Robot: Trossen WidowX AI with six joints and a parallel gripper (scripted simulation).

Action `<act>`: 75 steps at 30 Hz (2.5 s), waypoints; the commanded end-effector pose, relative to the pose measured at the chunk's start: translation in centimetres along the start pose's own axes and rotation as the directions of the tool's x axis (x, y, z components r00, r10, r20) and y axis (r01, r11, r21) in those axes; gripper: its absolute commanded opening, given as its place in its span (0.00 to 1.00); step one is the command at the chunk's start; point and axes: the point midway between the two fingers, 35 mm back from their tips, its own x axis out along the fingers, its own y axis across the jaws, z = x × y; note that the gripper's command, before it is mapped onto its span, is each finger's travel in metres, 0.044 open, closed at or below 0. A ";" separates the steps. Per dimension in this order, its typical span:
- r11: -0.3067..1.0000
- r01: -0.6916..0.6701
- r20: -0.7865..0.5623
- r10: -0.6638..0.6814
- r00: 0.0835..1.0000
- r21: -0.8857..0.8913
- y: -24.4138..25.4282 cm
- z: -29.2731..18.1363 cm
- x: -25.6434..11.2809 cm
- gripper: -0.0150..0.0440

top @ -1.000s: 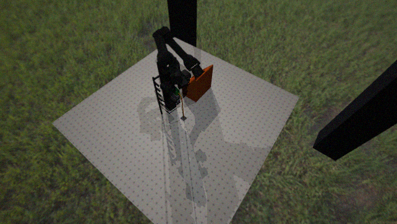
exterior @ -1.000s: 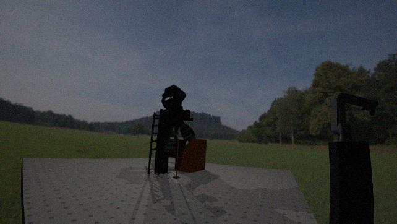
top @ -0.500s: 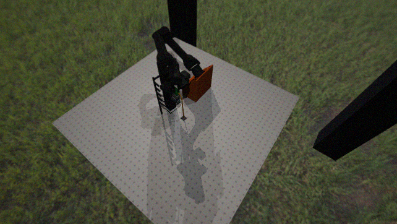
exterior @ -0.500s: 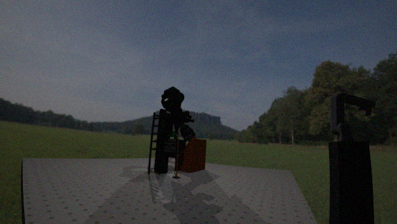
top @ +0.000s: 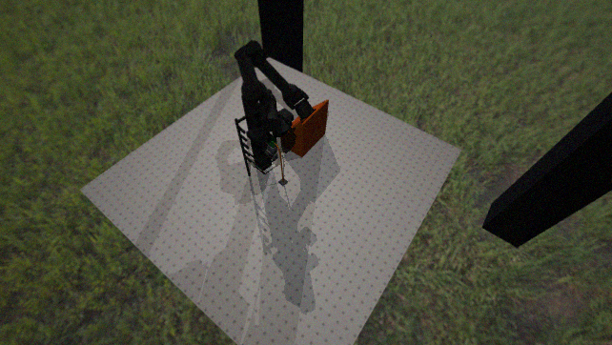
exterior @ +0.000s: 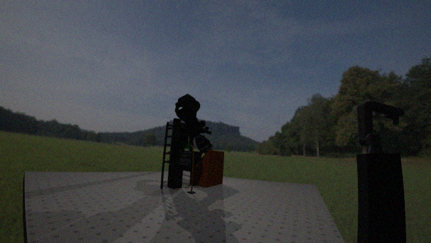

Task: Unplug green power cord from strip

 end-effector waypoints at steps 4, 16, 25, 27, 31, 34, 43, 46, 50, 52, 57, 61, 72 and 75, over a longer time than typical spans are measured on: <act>1.000 0.001 0.000 -0.001 1.000 0.001 -0.1 0.5 0.0 0.25; 1.000 0.002 0.001 -0.002 1.000 0.000 -0.2 2.4 -0.2 0.25; 1.000 0.002 0.002 -0.002 1.000 -0.002 -0.3 3.8 -0.4 0.25; 1.000 0.002 0.002 -0.002 1.000 -0.002 -0.3 4.2 -0.5 0.25; 1.000 0.003 0.002 -0.003 1.000 -0.002 -0.2 4.8 -0.6 0.25; 1.000 0.003 0.002 -0.003 1.000 -0.003 -0.2 5.3 -0.7 0.25; 1.000 0.004 -0.001 -0.004 1.000 -0.005 0.0 4.8 -0.4 0.65; 1.000 0.004 -0.001 -0.004 1.000 -0.005 0.0 4.8 -0.4 0.79; 1.000 0.004 0.001 -0.004 1.000 -0.005 -0.1 6.6 -0.8 0.97; 1.000 0.004 0.002 -0.004 1.000 -0.004 -0.1 8.3 -1.2 1.00; 1.000 0.004 0.003 -0.004 1.000 -0.004 0.1 10.8 -1.6 1.00; 1.000 0.004 0.003 -0.004 1.000 -0.004 0.1 10.8 -1.6 1.00; 1.000 0.004 0.003 -0.004 1.000 -0.004 0.1 10.8 -1.6 1.00; 1.000 0.004 0.003 -0.004 1.000 -0.004 0.1 10.8 -1.6 1.00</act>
